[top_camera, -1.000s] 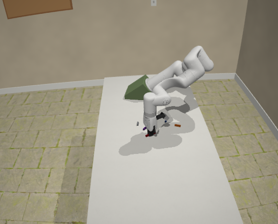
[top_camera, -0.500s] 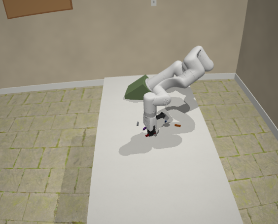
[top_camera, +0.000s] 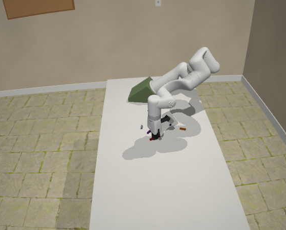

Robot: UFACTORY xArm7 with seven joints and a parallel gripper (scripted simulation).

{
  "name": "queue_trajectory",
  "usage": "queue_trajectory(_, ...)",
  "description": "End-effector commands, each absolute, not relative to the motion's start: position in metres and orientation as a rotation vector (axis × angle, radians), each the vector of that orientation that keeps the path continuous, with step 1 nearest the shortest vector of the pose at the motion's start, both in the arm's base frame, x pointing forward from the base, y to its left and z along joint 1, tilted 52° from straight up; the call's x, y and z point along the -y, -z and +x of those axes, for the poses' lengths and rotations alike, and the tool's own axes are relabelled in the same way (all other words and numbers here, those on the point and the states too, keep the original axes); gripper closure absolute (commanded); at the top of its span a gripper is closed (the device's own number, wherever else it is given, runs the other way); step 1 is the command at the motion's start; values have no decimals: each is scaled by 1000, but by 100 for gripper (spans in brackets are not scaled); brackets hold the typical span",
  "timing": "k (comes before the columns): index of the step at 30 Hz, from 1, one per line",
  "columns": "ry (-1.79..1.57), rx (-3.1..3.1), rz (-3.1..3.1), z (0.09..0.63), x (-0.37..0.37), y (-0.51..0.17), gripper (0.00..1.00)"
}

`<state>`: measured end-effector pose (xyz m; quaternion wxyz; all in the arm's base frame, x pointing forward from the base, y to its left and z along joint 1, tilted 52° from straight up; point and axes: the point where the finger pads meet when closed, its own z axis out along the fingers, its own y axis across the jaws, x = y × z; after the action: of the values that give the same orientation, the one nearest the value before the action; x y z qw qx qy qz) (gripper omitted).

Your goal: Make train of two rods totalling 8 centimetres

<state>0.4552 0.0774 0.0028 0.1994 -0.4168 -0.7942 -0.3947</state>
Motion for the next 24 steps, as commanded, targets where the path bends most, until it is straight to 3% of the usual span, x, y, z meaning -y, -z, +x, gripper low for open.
queue_trajectory(1, 1105, 2223, -1170, 456, -73, -5, 96)
queue_trajectory(24, 1105, 2223, -1170, 455, 4, -64, 96)
